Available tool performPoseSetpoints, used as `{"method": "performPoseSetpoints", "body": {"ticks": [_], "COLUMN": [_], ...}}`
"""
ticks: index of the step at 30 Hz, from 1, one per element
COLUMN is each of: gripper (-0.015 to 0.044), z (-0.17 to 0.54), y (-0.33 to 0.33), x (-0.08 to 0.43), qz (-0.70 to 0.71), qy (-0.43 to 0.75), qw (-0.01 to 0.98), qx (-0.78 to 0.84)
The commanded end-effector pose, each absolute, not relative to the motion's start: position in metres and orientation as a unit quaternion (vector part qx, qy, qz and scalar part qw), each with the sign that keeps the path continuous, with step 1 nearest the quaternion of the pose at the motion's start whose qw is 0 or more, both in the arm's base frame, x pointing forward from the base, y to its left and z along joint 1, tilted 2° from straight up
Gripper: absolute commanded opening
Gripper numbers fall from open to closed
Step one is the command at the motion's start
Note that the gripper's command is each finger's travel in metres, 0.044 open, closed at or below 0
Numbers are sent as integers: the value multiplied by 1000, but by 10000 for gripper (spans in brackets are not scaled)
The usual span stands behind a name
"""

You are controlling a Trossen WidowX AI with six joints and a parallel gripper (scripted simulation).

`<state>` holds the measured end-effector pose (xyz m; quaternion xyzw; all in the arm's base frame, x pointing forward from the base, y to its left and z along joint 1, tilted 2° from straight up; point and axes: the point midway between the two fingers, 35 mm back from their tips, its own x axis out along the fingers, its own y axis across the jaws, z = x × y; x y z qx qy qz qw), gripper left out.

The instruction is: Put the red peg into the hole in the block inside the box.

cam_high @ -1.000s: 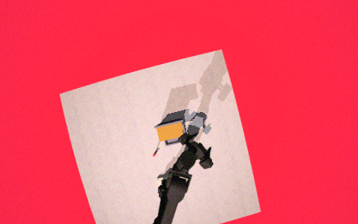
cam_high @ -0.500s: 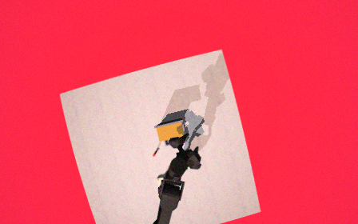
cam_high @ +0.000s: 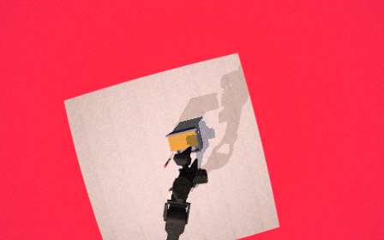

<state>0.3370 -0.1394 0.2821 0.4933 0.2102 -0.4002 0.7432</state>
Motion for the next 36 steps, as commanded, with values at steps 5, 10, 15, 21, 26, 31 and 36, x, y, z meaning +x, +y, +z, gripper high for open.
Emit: {"method": "performPoseSetpoints", "body": {"ticks": [5,10,15,21,26,31,36], "gripper": [440,440,440,440,440,440,440], "z": [286,288,290,293,295,297,300], "y": [-111,-93,-75,-54,-37,-20,-4], "x": [330,324,318,309,301,291,281], "qz": [-382,-373,-365,-359,-356,-356,-358], "qy": [200,197,197,199,202,207,213], "qw": [683,636,583,513,450,383,312], "qx": [589,646,698,754,794,827,854]}}
